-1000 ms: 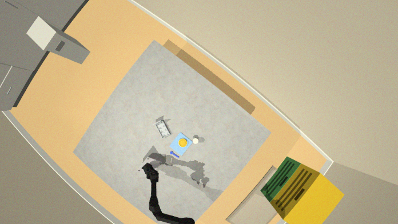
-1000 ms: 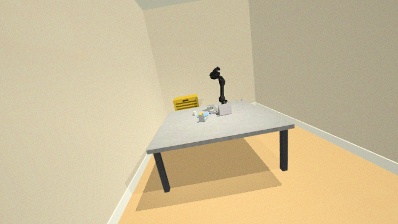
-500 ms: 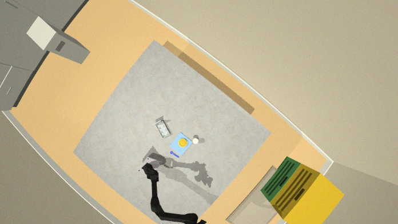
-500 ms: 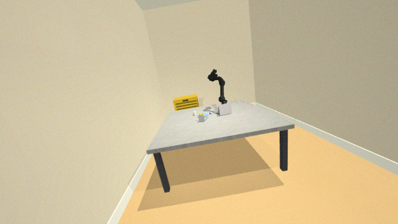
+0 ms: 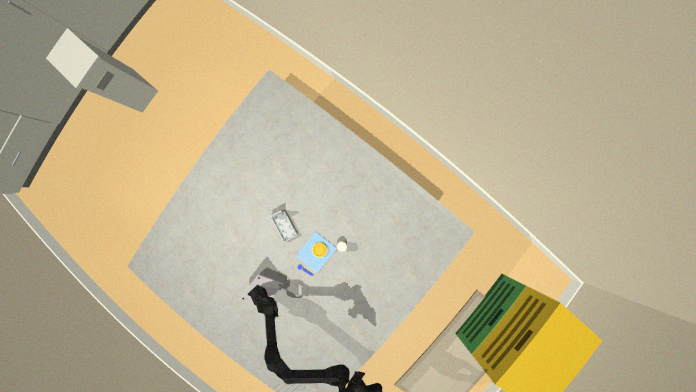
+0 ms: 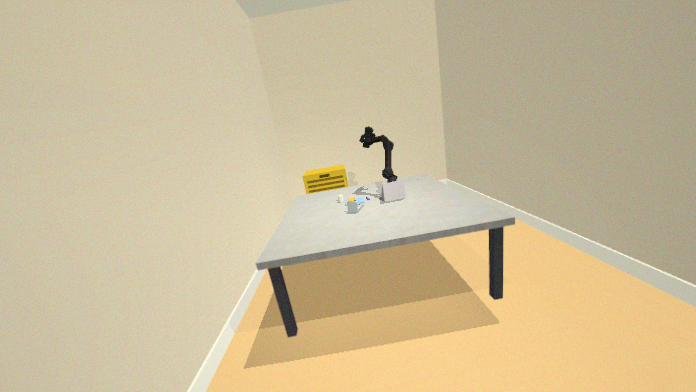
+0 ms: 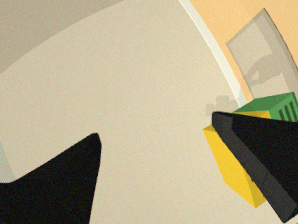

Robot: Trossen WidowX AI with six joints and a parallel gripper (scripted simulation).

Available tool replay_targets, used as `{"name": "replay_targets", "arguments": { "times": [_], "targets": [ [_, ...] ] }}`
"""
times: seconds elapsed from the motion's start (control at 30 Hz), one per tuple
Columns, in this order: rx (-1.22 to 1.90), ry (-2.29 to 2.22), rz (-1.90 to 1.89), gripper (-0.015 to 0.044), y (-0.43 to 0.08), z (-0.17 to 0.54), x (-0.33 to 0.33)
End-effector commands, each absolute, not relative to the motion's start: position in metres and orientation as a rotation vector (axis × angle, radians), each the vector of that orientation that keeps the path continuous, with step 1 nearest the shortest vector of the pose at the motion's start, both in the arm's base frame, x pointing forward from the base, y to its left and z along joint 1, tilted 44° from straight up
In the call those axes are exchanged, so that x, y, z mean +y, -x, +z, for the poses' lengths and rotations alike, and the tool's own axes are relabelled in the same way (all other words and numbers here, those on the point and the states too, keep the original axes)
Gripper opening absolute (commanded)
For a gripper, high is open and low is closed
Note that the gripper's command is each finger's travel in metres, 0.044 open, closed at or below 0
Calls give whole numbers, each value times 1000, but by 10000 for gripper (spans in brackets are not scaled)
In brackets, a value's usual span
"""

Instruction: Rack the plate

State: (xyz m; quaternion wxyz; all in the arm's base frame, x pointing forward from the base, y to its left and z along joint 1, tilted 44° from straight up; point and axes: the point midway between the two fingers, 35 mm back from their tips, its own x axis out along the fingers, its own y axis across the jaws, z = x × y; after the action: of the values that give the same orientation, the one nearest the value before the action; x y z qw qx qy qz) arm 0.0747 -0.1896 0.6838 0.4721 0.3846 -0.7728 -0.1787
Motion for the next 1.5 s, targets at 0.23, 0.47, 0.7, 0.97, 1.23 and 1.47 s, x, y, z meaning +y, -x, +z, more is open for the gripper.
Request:
{"name": "replay_targets", "arguments": {
  "times": [0.23,0.47,0.7,0.97,1.23,1.47],
  "targets": [
    [-1574,-939,-655,400,-156,647,-214],
    [-1377,-917,-753,400,-201,621,-220],
    [-1193,-892,-818,400,-243,591,-221],
    [-977,-847,-872,400,-288,552,-215],
    [-741,-762,-919,400,-328,511,-207],
    [-521,-678,-950,400,-361,467,-194]
  ]
}}
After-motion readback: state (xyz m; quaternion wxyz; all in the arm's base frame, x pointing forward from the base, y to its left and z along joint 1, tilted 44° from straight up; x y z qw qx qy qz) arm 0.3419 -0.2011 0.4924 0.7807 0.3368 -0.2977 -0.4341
